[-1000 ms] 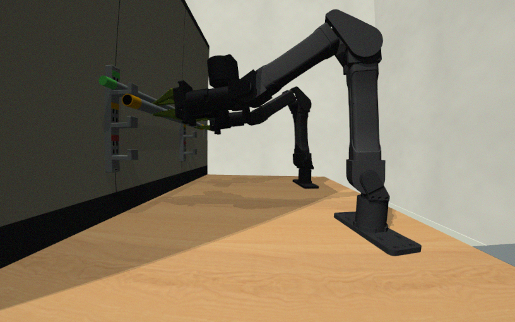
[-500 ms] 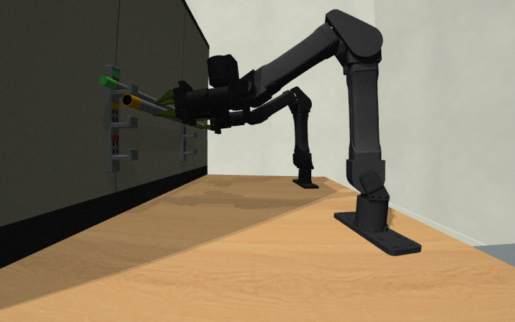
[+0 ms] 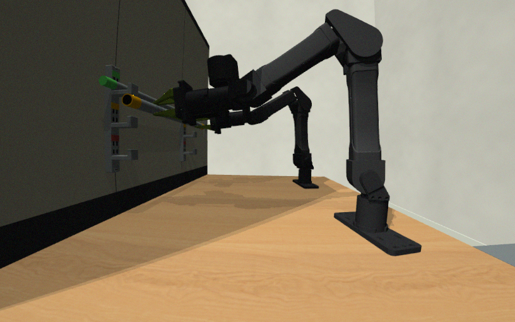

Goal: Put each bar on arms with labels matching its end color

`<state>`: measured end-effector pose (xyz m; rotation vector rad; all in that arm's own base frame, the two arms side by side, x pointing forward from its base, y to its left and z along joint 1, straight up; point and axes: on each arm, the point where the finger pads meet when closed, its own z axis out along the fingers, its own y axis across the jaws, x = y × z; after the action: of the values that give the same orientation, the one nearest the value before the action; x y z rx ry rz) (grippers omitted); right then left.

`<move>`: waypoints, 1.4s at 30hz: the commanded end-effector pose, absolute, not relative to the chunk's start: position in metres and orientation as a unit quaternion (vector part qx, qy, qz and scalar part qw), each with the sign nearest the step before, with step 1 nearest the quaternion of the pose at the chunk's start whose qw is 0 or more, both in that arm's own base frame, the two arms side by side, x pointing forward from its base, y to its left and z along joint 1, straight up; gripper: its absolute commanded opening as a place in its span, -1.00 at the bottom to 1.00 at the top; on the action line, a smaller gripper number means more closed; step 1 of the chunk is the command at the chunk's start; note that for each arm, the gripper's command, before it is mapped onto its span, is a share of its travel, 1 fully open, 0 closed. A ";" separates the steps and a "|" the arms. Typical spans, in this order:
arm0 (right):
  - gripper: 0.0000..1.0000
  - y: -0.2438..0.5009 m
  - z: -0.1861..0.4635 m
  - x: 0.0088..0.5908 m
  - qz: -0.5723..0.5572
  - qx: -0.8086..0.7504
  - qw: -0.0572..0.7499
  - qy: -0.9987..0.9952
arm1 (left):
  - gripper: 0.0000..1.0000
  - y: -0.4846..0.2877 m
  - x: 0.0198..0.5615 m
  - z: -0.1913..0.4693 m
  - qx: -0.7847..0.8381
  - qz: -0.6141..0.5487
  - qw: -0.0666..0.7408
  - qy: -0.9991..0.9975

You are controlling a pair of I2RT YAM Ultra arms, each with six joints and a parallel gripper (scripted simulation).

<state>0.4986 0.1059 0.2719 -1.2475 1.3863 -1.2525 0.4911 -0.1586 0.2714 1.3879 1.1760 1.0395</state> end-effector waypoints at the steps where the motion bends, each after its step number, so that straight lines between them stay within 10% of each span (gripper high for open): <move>1: -1.00 0.103 0.318 0.498 -0.532 -0.466 0.464 0.533 | -1.00 -0.159 0.490 0.318 0.539 0.458 0.538 0.459; 42: -1.00 0.101 0.299 0.513 -0.532 -0.466 0.464 0.533 | -1.00 -0.161 0.505 0.300 0.539 0.458 0.538 0.459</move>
<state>0.5073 0.1026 0.2652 -1.2377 1.3784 -1.2739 0.5009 -0.1623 0.2617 1.3681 1.1679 1.0440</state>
